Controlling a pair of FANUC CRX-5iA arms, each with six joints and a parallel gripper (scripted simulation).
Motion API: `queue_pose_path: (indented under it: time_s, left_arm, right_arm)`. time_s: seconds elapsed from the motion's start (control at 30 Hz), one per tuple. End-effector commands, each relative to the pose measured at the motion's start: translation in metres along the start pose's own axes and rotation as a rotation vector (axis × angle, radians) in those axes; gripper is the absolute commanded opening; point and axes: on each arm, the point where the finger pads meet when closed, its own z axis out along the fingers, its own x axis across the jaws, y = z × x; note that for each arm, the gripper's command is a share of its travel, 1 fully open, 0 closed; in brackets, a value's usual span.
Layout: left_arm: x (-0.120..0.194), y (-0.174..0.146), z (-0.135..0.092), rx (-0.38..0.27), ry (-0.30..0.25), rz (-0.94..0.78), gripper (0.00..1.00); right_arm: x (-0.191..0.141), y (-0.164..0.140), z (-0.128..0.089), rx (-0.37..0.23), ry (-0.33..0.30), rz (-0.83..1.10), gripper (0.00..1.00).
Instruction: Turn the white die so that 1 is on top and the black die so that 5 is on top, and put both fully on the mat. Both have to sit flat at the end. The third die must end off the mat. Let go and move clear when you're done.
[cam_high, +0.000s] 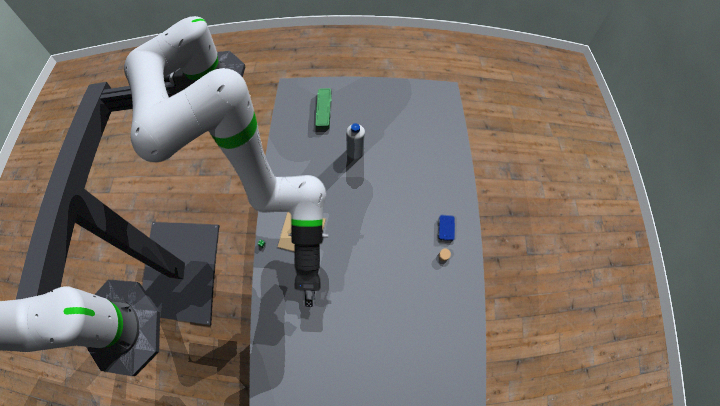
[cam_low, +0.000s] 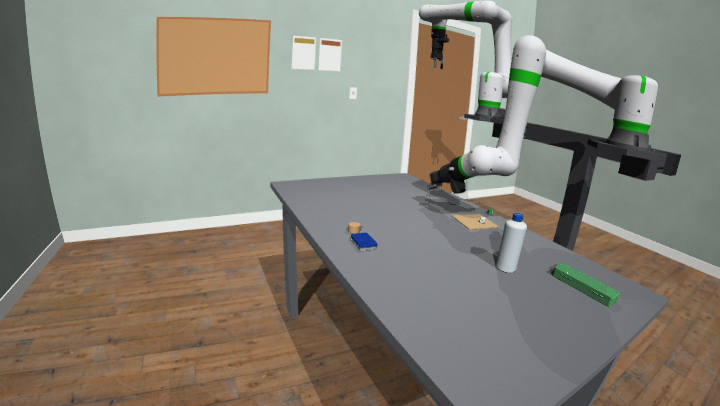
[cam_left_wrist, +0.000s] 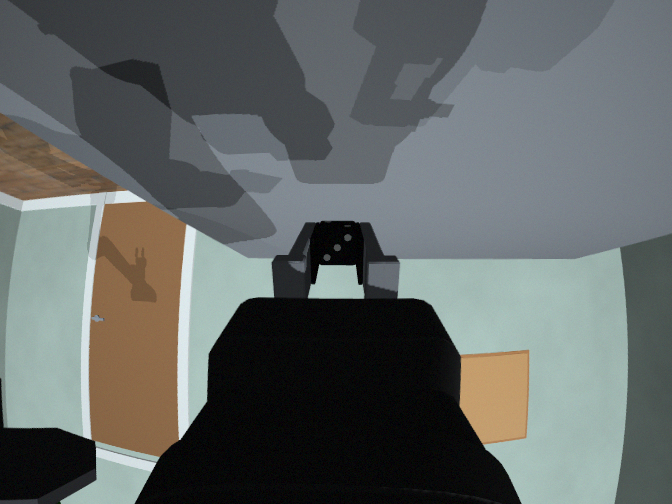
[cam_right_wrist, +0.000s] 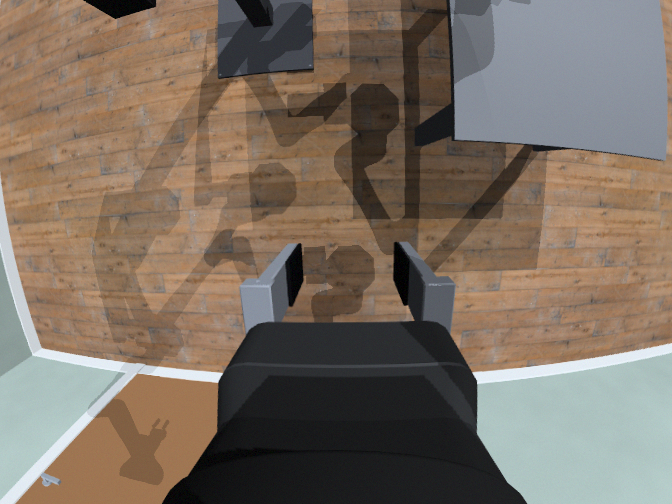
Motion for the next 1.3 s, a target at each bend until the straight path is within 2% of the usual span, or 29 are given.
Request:
queue_pose_path:
  time_s: [0.0,0.47,1.27]
  left_arm:
    - [0.001,-0.01,0.007,-0.002,0.0,0.001,0.4]
    - [0.001,-0.038,0.022,-0.002,0.0,0.001,0.4]
    - [0.001,-0.04,0.023,-0.002,0.0,0.001,0.4]
  right_arm:
    - [0.0,0.0,-0.001,-0.002,0.0,0.0,1.0]
    - [0.0,0.0,-0.001,-0.002,0.0,0.0,1.0]
    - [0.0,0.0,-0.001,-0.002,0.0,0.0,1.0]
